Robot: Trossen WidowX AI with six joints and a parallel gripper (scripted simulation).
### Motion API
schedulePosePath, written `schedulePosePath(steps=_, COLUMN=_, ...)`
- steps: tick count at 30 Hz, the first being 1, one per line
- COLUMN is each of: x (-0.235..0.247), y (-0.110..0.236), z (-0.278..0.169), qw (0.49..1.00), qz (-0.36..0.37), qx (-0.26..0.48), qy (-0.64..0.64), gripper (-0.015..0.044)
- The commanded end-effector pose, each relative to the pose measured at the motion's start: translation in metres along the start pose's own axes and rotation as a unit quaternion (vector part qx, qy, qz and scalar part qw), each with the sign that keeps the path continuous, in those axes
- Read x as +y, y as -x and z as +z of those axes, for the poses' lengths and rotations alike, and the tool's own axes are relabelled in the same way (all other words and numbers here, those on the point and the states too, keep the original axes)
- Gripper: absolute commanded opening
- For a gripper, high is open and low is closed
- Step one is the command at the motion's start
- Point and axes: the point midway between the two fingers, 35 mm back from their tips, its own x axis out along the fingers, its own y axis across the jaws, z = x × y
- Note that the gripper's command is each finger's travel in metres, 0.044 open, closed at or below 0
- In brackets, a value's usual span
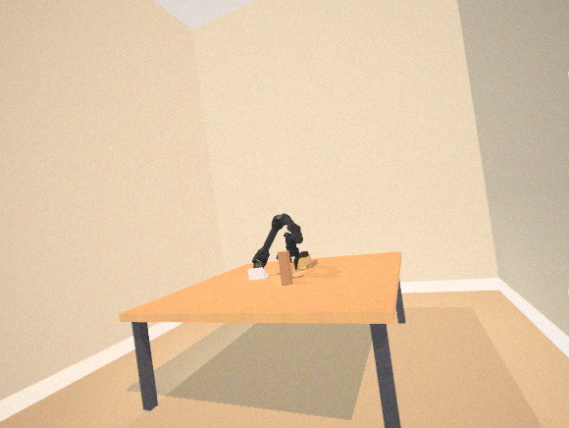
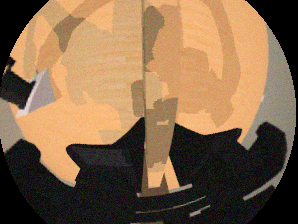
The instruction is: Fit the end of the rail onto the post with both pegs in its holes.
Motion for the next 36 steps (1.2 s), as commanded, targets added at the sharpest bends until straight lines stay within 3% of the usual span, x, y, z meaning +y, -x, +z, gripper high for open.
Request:
schedulePosePath(steps=1, x=0.0002, y=0.0004, z=-0.0032, qw=1.0, qz=-0.001, qx=0.005, qy=0.0, gripper=0.0)
schedulePosePath(steps=31, x=0.0002, y=0.0026, z=-0.0119, qw=1.0, qz=-0.001, qx=0.005, qy=0.0, gripper=0.0)
schedulePosePath(steps=36, x=0.0003, y=0.0002, z=-0.0084, qw=1.0, qz=0.001, qx=0.002, qy=0.0, gripper=0.0131)
